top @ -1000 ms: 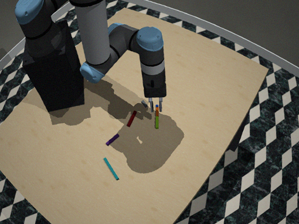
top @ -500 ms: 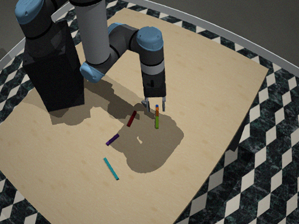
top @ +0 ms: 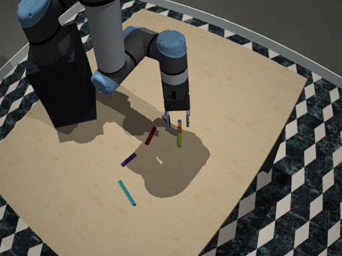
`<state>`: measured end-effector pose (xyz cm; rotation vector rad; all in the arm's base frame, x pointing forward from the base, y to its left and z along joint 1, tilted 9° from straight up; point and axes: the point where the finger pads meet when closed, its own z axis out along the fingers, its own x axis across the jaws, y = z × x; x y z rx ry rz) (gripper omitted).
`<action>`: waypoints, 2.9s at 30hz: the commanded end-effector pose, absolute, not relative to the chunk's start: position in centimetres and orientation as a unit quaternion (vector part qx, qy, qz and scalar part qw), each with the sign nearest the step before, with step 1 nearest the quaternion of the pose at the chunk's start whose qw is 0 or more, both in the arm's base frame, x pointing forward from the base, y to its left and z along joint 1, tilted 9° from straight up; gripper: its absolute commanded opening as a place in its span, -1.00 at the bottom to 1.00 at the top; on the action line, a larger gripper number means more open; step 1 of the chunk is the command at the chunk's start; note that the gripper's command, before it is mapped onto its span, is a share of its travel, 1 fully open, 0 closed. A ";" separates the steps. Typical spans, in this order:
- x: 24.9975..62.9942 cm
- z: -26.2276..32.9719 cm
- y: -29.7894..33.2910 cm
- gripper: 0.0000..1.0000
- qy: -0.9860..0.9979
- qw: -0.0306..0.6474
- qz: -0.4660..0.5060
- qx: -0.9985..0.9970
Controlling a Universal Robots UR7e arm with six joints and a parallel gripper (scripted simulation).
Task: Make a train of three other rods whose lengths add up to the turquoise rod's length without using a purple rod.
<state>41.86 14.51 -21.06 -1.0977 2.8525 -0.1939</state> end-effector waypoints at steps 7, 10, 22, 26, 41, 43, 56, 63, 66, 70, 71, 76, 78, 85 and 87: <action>41.4 -18.8 14.8 1.00 0.930 0.039 -0.064 -0.359; 41.3 -17.6 14.9 1.00 0.930 0.039 -0.064 -0.359; 40.8 -13.7 15.2 1.00 0.930 0.039 -0.064 -0.359; 40.7 -12.7 15.3 1.00 0.930 0.039 -0.064 -0.359; 40.7 -12.2 15.3 1.00 0.931 0.039 -0.064 -0.358; 40.7 -12.2 15.3 1.00 0.931 0.040 -0.064 -0.358; 40.7 -12.2 15.3 1.00 0.931 0.040 -0.064 -0.358; 40.7 -12.2 15.3 1.00 0.931 0.040 -0.064 -0.358; 40.7 -12.2 15.3 1.00 0.931 0.040 -0.064 -0.358; 40.7 -12.2 15.3 1.00 0.931 0.040 -0.064 -0.358; 40.7 -12.2 15.3 1.00 0.931 0.040 -0.064 -0.358; 40.7 -12.2 15.3 1.00 0.931 0.040 -0.064 -0.358; 40.7 -12.2 15.3 1.00 0.931 0.040 -0.064 -0.358; 40.7 -12.2 15.3 1.00 0.931 0.040 -0.064 -0.358; 40.7 -12.2 15.3 1.00 0.931 0.040 -0.064 -0.358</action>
